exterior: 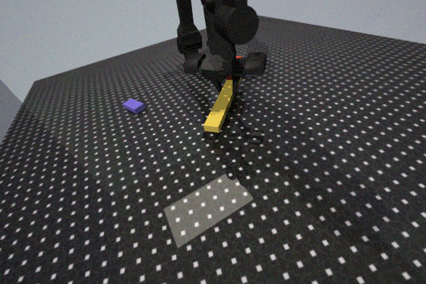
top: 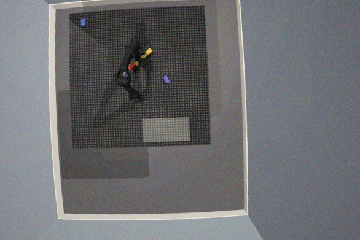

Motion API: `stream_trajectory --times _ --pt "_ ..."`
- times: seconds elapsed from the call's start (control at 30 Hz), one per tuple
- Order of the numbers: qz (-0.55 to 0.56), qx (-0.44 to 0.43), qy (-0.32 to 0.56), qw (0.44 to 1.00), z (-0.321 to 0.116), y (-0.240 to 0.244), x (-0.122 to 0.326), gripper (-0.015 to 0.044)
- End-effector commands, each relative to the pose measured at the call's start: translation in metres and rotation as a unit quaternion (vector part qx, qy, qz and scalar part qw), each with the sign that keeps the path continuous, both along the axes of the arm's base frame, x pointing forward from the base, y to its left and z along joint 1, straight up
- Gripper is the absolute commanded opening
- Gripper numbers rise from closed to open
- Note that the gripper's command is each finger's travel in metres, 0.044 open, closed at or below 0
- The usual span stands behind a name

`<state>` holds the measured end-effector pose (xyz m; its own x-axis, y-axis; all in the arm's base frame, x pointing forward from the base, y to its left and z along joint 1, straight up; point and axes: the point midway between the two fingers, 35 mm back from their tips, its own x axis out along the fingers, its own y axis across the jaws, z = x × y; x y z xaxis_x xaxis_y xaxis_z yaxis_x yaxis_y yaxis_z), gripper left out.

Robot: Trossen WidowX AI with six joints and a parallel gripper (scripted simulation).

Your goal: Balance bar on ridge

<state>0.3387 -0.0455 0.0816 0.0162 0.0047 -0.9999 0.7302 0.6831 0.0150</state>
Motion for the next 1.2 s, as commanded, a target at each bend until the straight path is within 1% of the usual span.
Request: stream_trajectory --times 0.0,0.53,0.7,0.93,1.17 --pt "-0.001 -0.003 -0.009 1.000 0.017 -0.001 0.002 0.0000" --pt "-0.001 -0.005 -0.009 1.000 0.059 -0.001 -0.002 0.0000" --pt "-0.004 -0.005 -0.009 1.000 0.063 0.000 -0.003 0.0000" --pt "-0.099 -0.001 -0.008 0.995 0.064 0.023 -0.013 0.0000" --pt "-0.205 0.003 -0.007 0.979 0.065 0.047 -0.026 0.0000"
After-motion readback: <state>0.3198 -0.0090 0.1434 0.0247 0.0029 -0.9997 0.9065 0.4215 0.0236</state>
